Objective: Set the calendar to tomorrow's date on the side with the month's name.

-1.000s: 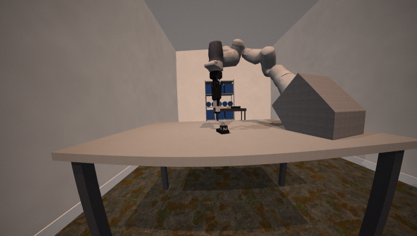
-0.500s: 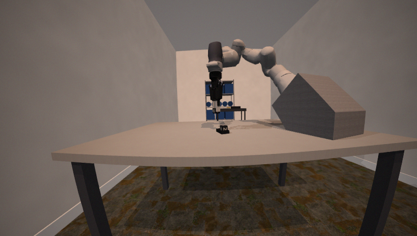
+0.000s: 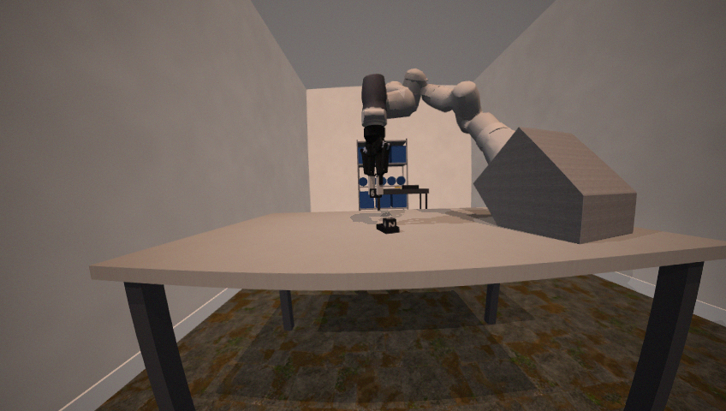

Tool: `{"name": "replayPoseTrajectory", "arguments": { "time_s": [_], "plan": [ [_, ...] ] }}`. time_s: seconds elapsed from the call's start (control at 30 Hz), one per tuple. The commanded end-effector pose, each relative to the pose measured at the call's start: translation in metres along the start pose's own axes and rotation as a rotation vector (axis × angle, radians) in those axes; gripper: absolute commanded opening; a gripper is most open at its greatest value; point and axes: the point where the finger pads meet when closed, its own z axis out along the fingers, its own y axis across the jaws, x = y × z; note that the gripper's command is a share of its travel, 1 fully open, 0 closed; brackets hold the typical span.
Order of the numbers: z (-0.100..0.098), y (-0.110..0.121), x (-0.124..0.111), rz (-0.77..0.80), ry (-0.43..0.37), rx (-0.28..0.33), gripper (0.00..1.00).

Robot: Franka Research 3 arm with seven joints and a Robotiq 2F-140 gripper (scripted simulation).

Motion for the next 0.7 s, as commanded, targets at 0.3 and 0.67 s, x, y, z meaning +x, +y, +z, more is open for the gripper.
{"name": "replayPoseTrajectory", "arguments": {
  "time_s": [0.3,0.67],
  "plan": [
    [0.0009,0.0068,-0.0039,-0.297,-0.003,0.008,0.17],
    [0.0016,0.0118,-0.0068,-0.459,-0.003,0.007,0.17]
  ]
}}
